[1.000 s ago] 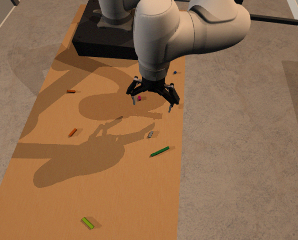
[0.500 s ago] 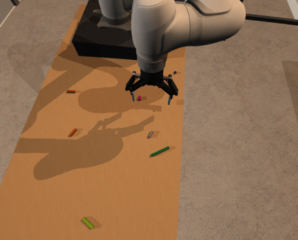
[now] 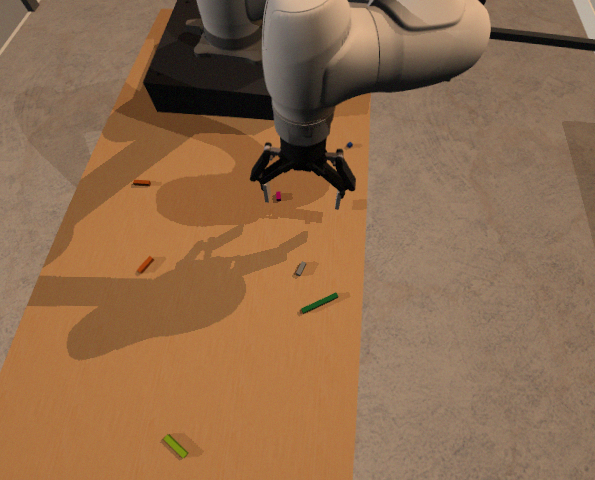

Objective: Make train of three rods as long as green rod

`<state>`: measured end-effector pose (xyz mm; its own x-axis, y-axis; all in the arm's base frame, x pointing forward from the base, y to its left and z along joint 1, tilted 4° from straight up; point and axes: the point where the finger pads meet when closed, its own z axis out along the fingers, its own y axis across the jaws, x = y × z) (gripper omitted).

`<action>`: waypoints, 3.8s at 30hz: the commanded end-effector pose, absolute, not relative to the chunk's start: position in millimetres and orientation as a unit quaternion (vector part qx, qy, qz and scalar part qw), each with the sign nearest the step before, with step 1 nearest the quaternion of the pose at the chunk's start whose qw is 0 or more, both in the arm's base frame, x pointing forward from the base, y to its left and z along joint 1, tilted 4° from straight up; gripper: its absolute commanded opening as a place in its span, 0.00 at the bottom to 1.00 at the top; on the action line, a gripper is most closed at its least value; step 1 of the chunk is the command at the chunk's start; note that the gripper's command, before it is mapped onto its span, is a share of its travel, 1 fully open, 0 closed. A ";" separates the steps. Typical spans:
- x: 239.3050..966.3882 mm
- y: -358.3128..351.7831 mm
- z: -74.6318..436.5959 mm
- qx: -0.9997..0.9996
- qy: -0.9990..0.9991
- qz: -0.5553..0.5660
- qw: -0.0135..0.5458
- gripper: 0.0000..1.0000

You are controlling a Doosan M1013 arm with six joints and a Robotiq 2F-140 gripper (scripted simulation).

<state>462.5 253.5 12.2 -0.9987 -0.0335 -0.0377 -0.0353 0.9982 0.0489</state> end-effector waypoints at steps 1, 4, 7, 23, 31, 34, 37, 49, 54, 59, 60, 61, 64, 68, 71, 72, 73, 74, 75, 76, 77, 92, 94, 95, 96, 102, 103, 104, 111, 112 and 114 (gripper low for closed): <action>459.9 252.8 10.9 -0.018 0.999 0.026 0.019 1.00; 459.9 252.8 10.9 -0.018 0.999 0.026 0.019 1.00; 459.9 252.8 10.9 -0.018 0.999 0.026 0.019 1.00; 459.9 252.8 10.9 -0.018 0.999 0.026 0.019 1.00; 459.9 252.8 10.9 -0.018 0.999 0.026 0.019 1.00; 459.9 252.8 10.9 -0.018 0.999 0.026 0.019 1.00; 459.9 252.8 10.9 -0.018 0.999 0.026 0.019 1.00; 459.9 252.8 10.9 -0.018 0.999 0.026 0.019 1.00; 459.9 252.8 10.9 -0.018 0.999 0.026 0.019 1.00; 459.9 252.8 10.9 -0.018 0.999 0.026 0.019 1.00; 459.9 252.8 10.9 -0.018 0.999 0.026 0.019 1.00; 459.9 252.8 10.9 -0.018 0.999 0.026 0.019 1.00; 459.5 252.9 10.9 -0.017 0.999 0.026 0.019 1.00; 452.6 255.7 11.0 0.017 0.999 0.027 0.018 1.00; 448.9 257.1 11.1 0.035 0.999 0.027 0.017 1.00; 444.4 258.8 11.2 0.057 0.998 0.028 0.017 1.00; 439.0 260.8 11.2 0.083 0.996 0.028 0.016 1.00; 432.8 263.0 11.3 0.113 0.993 0.029 0.015 1.00; 428.4 264.4 11.3 0.134 0.990 0.029 0.014 1.00; 424.4 265.7 11.3 0.153 0.988 0.029 0.014 1.00; 420.4 267.0 11.3 0.172 0.985 0.029 0.013 1.00; 363.7 280.6 10.5 0.432 0.901 0.032 0.005 1.00; 355.8 281.9 10.2 0.466 0.884 0.032 0.003 1.00; 351.9 282.5 10.1 0.483 0.875 0.032 0.003 1.00; 347.9 283.0 9.9 0.500 0.865 0.032 0.002 1.00; 324.3 285.5 8.9 0.596 0.802 0.032 -0.002 1.00; 324.3 285.5 8.9 0.596 0.802 0.032 -0.002 1.00; 324.3 285.5 8.9 0.596 0.802 0.032 -0.002 1.00; 299.5 286.6 7.5 0.690 0.723 0.032 -0.006 1.00; 298.9 286.7 7.4 0.693 0.721 0.032 -0.006 1.00; 298.6 286.7 7.4 0.694 0.720 0.032 -0.006 1.00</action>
